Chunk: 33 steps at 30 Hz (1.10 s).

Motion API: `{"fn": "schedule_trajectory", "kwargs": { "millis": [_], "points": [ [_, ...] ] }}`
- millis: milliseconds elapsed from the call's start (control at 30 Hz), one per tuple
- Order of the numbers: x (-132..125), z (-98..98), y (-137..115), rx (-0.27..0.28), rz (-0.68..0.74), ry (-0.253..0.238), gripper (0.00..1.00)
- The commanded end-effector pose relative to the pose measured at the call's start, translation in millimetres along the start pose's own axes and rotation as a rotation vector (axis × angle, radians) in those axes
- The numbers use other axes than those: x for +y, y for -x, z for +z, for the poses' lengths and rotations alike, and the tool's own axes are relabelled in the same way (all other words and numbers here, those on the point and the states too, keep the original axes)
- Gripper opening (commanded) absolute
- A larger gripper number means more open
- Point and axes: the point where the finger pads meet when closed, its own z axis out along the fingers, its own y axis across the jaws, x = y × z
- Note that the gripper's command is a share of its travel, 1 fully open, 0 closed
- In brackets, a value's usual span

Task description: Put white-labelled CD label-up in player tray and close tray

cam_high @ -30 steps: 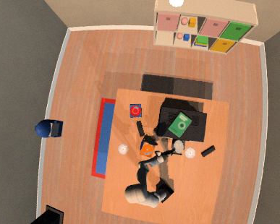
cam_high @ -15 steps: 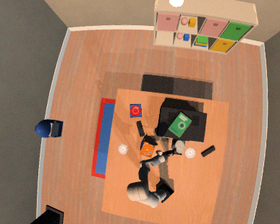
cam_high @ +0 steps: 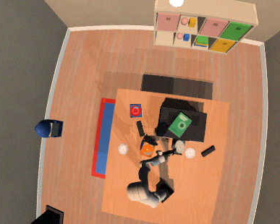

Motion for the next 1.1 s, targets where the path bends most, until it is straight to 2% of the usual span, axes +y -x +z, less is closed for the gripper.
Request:
{"fn": "schedule_trajectory", "kwargs": {
  "millis": [0,1067],
  "points": [
    [0.7,-0.1,-0.1,0.0,0.001,0.001,0.11],
    [-5.5,3.2,-0.1,0.0,0.001,0.001,0.11]
  ]
}}
